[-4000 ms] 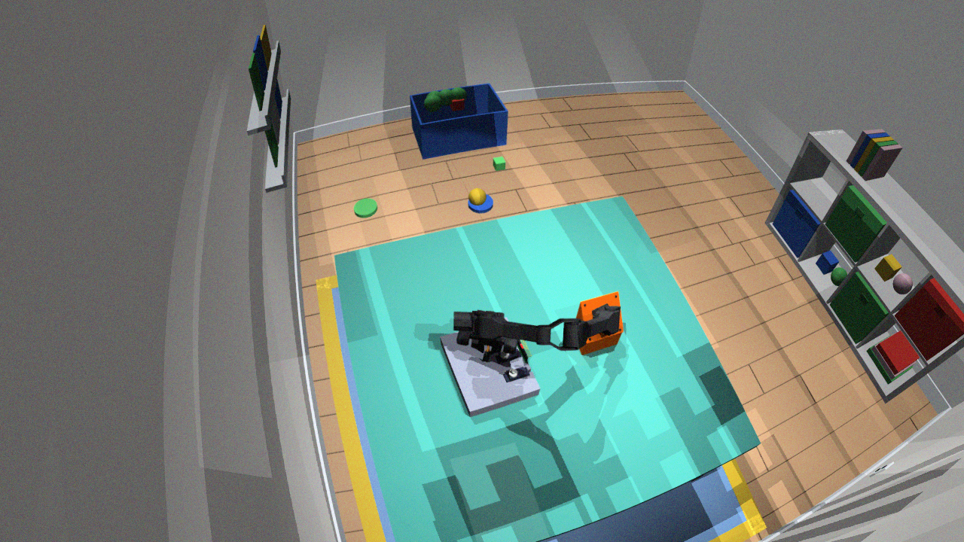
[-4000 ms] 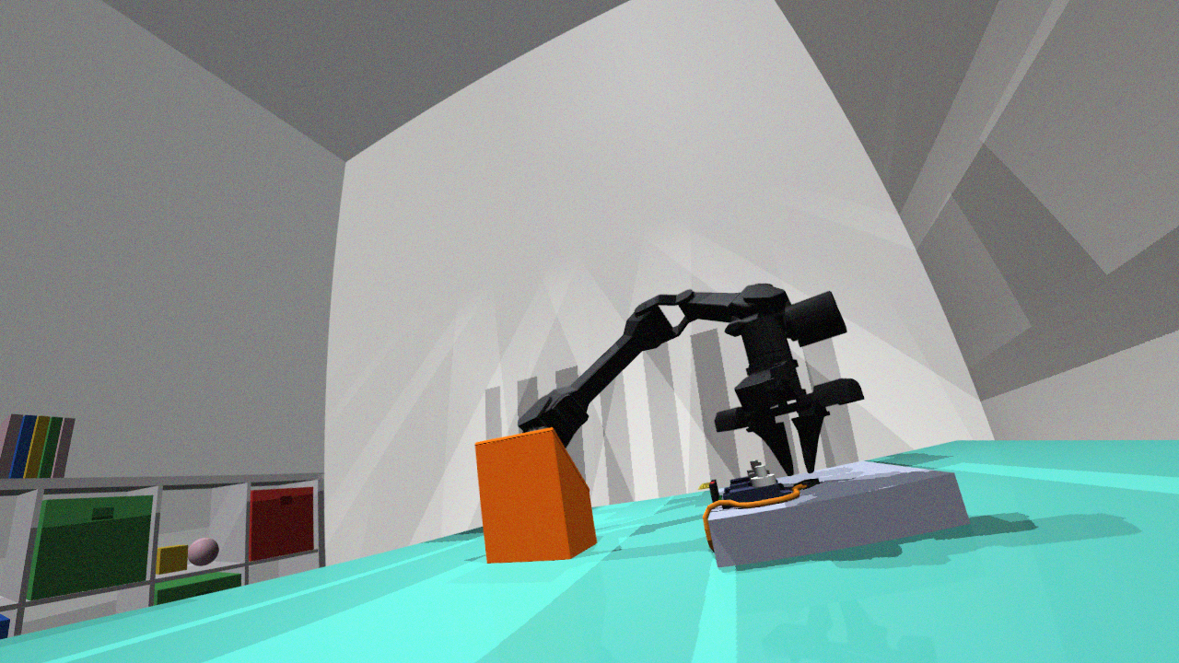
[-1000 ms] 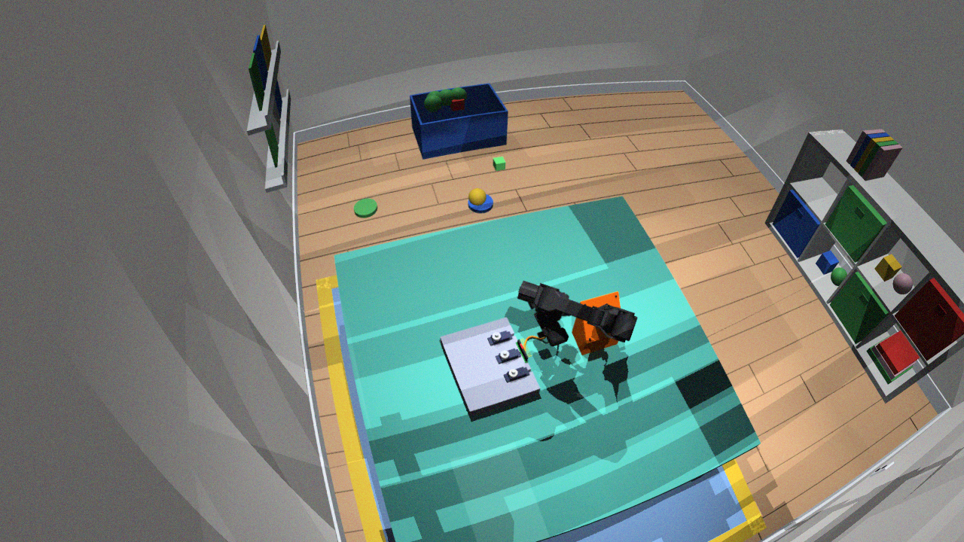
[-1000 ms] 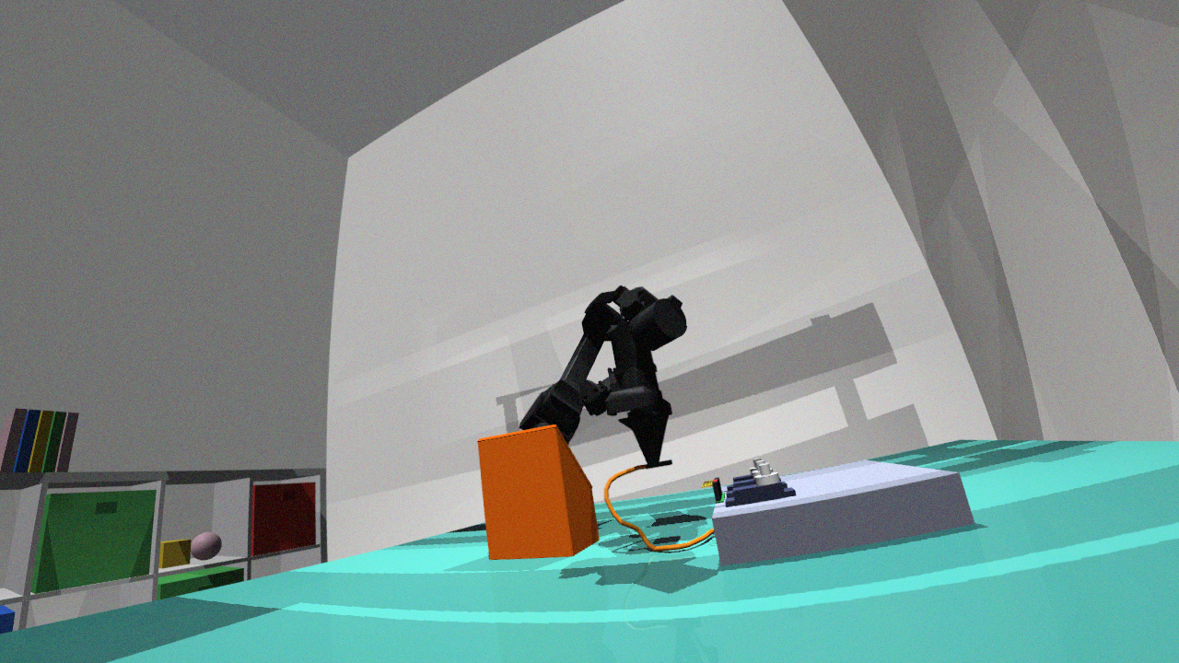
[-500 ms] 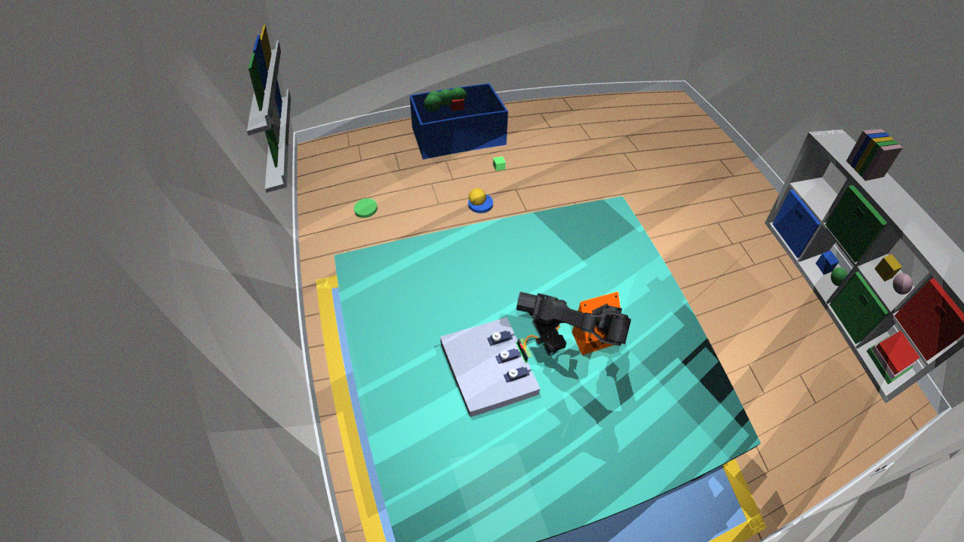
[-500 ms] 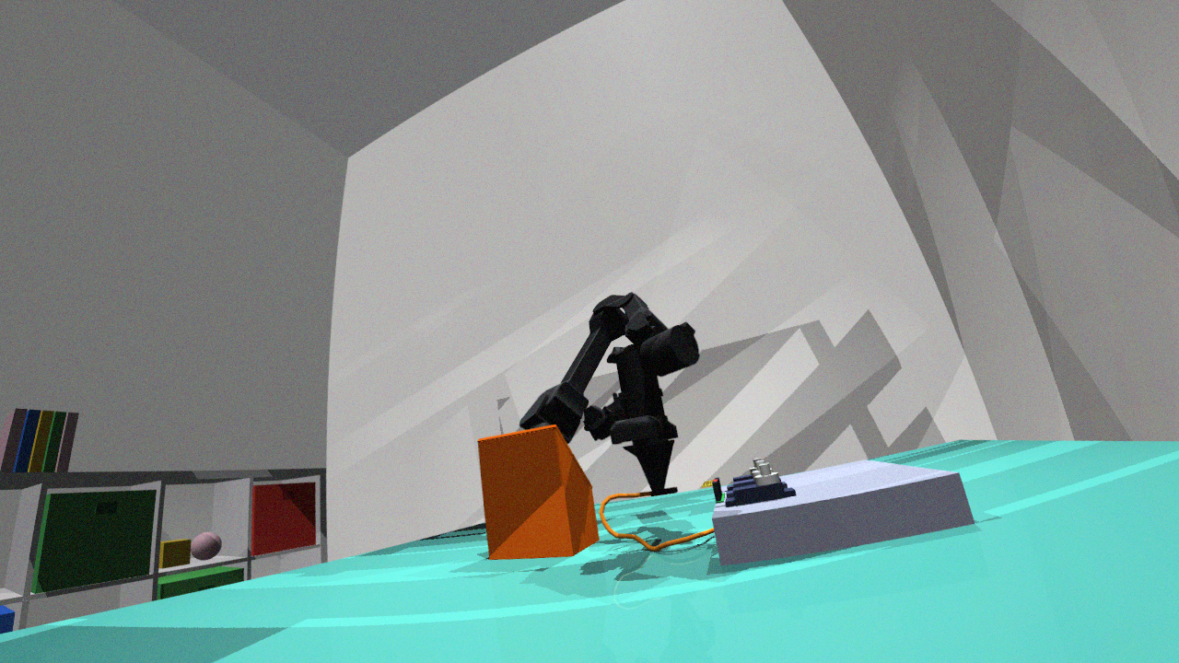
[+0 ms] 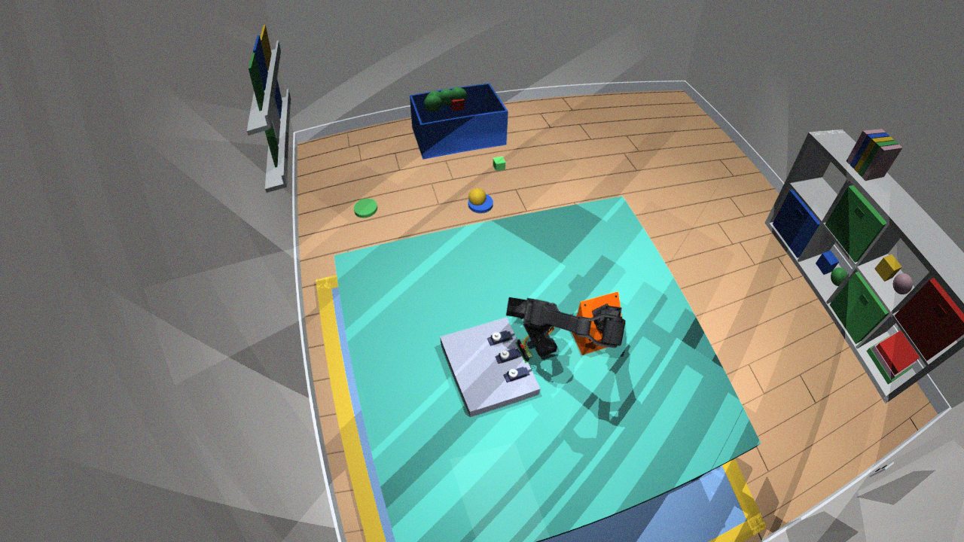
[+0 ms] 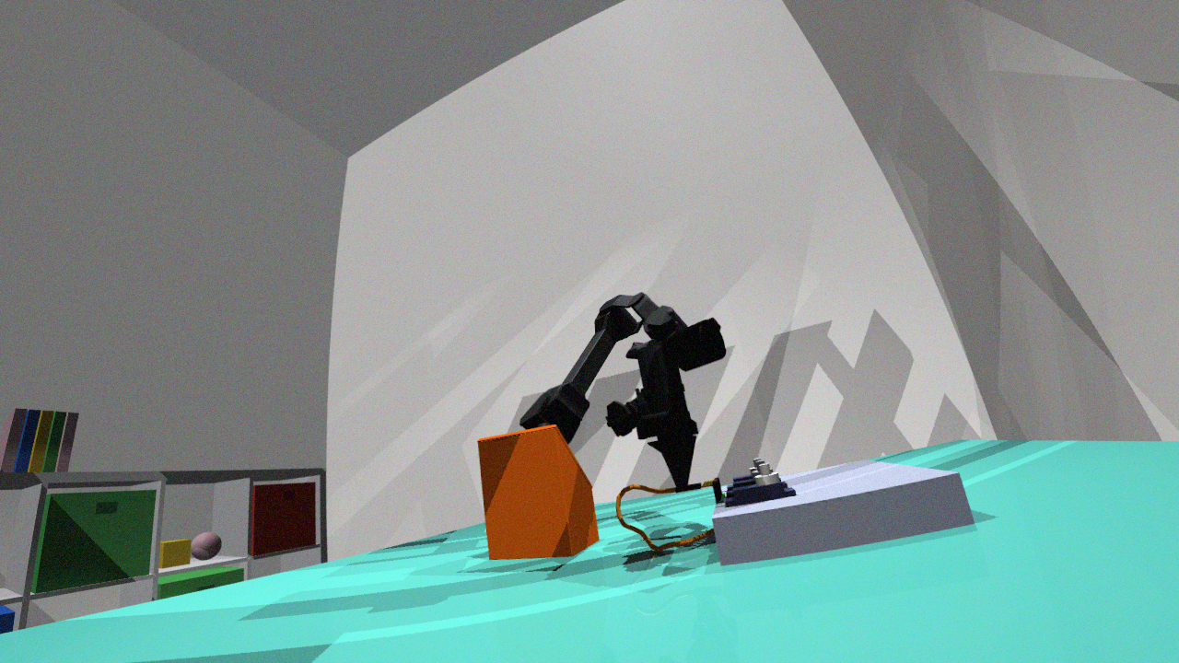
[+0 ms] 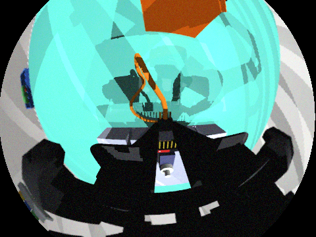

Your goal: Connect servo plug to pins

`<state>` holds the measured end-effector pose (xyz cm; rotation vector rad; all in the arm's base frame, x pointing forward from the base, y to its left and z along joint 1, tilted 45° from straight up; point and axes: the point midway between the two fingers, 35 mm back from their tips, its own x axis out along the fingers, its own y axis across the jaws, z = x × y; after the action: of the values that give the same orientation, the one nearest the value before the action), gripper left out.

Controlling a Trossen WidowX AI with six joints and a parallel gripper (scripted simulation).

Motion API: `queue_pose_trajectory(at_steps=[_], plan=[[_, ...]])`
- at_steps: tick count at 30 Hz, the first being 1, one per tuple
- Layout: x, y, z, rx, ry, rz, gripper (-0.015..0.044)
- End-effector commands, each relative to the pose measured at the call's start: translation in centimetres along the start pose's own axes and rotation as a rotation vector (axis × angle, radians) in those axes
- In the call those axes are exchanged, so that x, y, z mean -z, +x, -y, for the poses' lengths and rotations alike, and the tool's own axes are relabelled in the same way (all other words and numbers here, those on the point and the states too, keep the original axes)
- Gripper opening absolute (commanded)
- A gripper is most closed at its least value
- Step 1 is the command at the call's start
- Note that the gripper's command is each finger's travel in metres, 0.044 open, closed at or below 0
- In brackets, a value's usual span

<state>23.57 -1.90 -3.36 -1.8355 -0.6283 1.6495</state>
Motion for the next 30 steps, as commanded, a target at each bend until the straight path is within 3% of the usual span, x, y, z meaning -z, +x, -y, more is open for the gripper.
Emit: queue_pose_trajectory(at_steps=[1, 30], plan=[[0.2, 0.0, 0.1, 0.005, 0.006, -0.001, 0.0000], [2.1, -0.1, 0.0, 0.005, 0.006, -0.002, 0.0000]])
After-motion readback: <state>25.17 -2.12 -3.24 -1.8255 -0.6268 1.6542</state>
